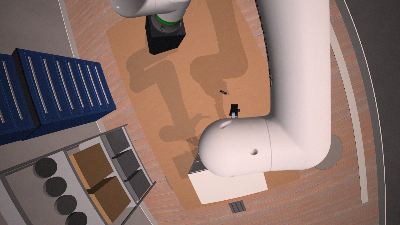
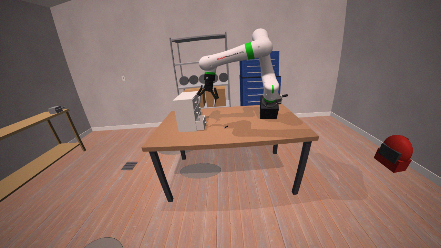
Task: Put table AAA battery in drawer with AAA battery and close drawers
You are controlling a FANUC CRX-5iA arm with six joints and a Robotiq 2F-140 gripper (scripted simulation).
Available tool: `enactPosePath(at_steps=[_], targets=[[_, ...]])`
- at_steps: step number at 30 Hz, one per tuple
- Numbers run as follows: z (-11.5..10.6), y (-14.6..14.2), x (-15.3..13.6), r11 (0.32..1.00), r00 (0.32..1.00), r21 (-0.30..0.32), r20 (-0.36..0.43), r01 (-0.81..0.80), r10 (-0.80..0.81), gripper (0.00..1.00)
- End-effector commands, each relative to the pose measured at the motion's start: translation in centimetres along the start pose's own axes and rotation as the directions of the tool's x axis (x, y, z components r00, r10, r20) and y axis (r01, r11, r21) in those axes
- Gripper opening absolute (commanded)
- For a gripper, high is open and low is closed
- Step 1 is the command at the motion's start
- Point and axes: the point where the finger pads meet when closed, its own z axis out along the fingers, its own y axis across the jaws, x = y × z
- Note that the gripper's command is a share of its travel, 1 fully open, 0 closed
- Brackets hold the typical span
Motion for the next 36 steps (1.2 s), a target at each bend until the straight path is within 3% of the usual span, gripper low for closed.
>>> enactPosePath(at_steps=[1,9,11,12,18,26,28,29,36], targets=[[1.7,-1.2,-0.2,0.961,0.962,0.046,-0.006,0.272,-0.272,1.0],[3.1,-2.5,0.1,0.813,0.818,0.09,-0.055,0.575,-0.573,1.0],[3.1,-2.5,0.1,0.813,0.818,0.09,-0.055,0.575,-0.573,1.0],[3.2,-2.6,0.2,0.733,0.739,0.1,-0.077,0.673,-0.669,1.0],[3.6,-3.1,0.5,0.55,0.559,0.102,-0.13,0.829,-0.819,1.0],[3.8,-3.3,0.6,0.243,0.255,0.084,-0.204,0.966,-0.945,1.0],[3.8,-3.3,0.6,0.243,0.255,0.084,-0.204,0.966,-0.945,1.0],[3.8,-3.3,0.6,0.121,0.134,0.072,-0.229,0.99,-0.964,1.0],[3.8,-3.3,0.6,-0.152,-0.137,0.032,-0.276,0.988,-0.951,1.0]])
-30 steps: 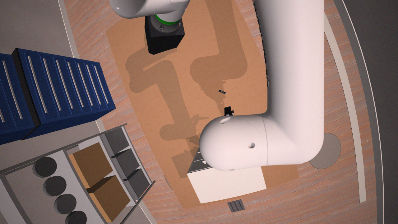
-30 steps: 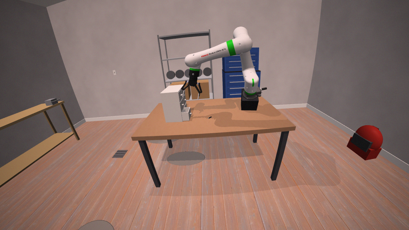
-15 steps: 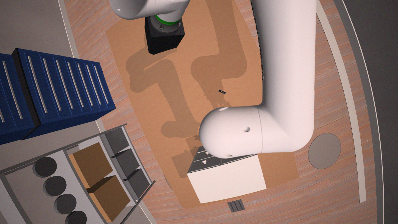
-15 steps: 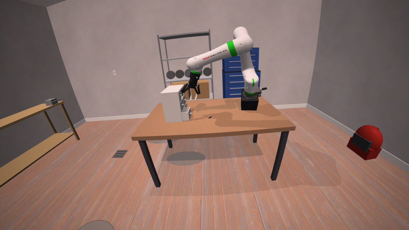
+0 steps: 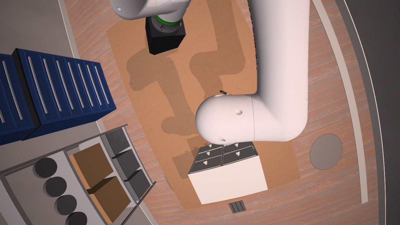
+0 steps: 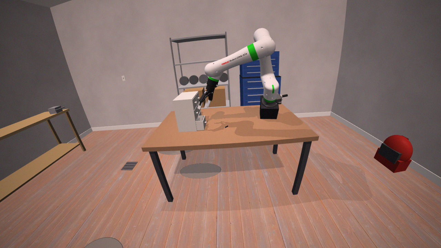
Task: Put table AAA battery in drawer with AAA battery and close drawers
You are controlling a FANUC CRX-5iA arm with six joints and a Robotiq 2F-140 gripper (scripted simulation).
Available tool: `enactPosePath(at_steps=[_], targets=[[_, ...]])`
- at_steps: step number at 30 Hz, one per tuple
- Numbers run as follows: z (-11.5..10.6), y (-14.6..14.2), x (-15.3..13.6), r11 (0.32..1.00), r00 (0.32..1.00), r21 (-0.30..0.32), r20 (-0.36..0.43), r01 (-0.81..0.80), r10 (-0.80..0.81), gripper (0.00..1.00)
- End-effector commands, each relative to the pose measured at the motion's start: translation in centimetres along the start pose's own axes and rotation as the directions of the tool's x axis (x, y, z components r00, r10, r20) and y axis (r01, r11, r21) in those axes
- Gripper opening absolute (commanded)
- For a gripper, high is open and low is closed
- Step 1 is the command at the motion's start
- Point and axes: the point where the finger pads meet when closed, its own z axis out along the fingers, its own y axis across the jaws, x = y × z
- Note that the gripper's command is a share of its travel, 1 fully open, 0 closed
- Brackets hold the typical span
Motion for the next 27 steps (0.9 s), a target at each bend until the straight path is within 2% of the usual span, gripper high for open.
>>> enactPosePath(at_steps=[1,7,9,10,27], targets=[[-0.06,0.06,0.09,0.962,0.962,0.024,-0.04,0.272,-0.271,1.0],[-0.06,0.06,0.09,0.869,0.868,0.035,-0.079,0.493,-0.49,1.0],[-0.06,0.06,0.09,0.869,0.868,0.035,-0.079,0.493,-0.49,1.0],[-0.06,0.06,0.09,0.809,0.807,0.037,-0.098,0.587,-0.582,1.0],[-0.06,0.06,0.09,0.809,0.807,0.037,-0.098,0.587,-0.582,1.0]])
